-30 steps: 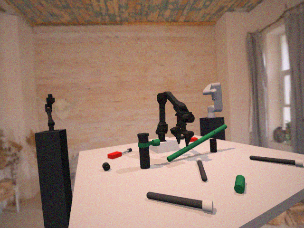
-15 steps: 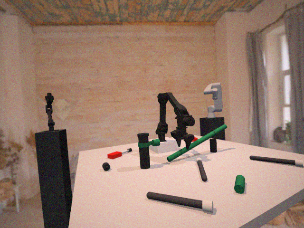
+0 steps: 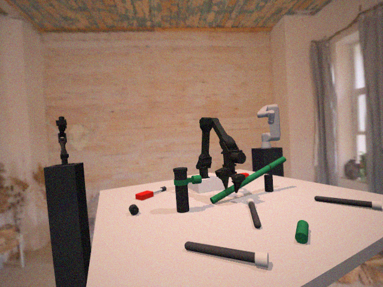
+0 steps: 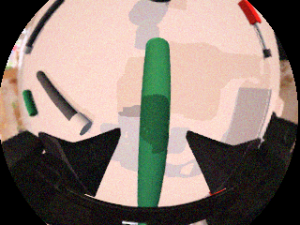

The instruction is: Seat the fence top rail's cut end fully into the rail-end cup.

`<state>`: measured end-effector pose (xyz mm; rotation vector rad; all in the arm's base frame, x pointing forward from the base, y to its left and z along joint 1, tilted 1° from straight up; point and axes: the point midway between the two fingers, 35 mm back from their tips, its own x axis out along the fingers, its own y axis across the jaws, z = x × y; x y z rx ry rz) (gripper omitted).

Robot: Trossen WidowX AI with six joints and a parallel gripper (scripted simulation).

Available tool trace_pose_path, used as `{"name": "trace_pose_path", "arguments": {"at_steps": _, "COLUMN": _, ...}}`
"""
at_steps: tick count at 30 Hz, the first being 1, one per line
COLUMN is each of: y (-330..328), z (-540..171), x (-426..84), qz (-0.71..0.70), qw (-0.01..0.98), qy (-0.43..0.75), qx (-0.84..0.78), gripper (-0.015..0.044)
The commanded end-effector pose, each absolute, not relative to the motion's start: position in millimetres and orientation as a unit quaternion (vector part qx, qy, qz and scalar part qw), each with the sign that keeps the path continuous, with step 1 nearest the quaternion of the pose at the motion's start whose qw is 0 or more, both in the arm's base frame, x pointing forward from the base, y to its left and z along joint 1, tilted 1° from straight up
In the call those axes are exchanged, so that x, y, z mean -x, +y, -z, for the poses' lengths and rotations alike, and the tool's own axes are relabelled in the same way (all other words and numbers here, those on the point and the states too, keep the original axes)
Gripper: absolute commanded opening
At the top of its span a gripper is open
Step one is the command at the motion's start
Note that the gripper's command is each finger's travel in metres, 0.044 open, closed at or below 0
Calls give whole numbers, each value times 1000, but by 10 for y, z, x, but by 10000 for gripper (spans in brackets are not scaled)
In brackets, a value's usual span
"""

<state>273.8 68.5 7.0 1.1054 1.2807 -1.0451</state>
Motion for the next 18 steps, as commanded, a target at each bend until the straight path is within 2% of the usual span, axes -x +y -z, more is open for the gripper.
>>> {"name": "trace_pose_path", "arguments": {"at_steps": 1, "y": 677, "z": 25, "x": -2719, "qz": 445, "qw": 543, "qy": 540, "qx": -464, "gripper": 440}}
{"name": "trace_pose_path", "arguments": {"at_steps": 8, "y": 676, "z": 95, "x": -2713, "qz": 445, "qw": 543, "qy": 540, "qx": -464, "gripper": 440}}
{"name": "trace_pose_path", "arguments": {"at_steps": 18, "y": 677, "z": 95, "x": -2716, "qz": 445, "qw": 543, "qy": 540, "qx": -464, "gripper": 177}}
